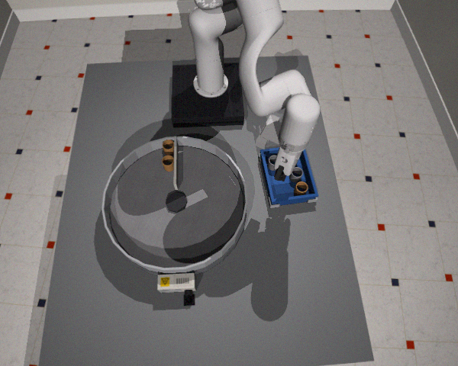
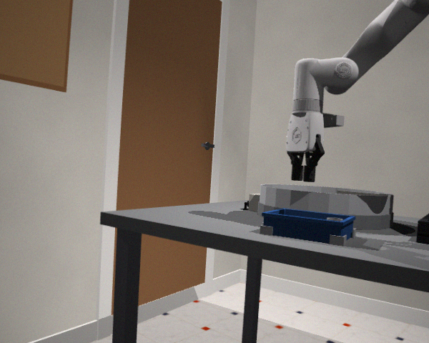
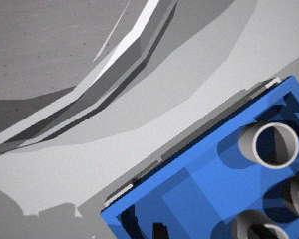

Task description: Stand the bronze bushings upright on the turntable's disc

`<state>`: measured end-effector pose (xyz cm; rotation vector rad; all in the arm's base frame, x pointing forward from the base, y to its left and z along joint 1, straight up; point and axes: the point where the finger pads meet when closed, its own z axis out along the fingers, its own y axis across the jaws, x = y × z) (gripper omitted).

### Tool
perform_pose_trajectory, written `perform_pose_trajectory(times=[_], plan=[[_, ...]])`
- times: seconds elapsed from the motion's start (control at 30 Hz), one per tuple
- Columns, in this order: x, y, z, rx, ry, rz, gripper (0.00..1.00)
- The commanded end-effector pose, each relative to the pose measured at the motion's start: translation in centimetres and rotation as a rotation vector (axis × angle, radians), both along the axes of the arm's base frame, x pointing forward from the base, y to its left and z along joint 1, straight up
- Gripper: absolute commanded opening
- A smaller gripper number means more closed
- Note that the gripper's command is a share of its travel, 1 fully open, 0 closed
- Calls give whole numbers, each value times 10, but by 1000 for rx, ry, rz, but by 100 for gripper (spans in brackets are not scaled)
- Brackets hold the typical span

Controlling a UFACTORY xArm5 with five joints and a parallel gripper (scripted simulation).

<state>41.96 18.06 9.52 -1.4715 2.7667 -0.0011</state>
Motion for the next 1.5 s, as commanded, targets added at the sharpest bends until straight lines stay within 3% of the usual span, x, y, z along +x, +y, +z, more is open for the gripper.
perform_pose_trajectory(times=[0.0, 0.57, 1.47], plan=[[6, 31, 1, -2, 5, -111, 48], [10, 64, 1, -1, 6, -223, 48], [11, 67, 1, -1, 6, -233, 48]])
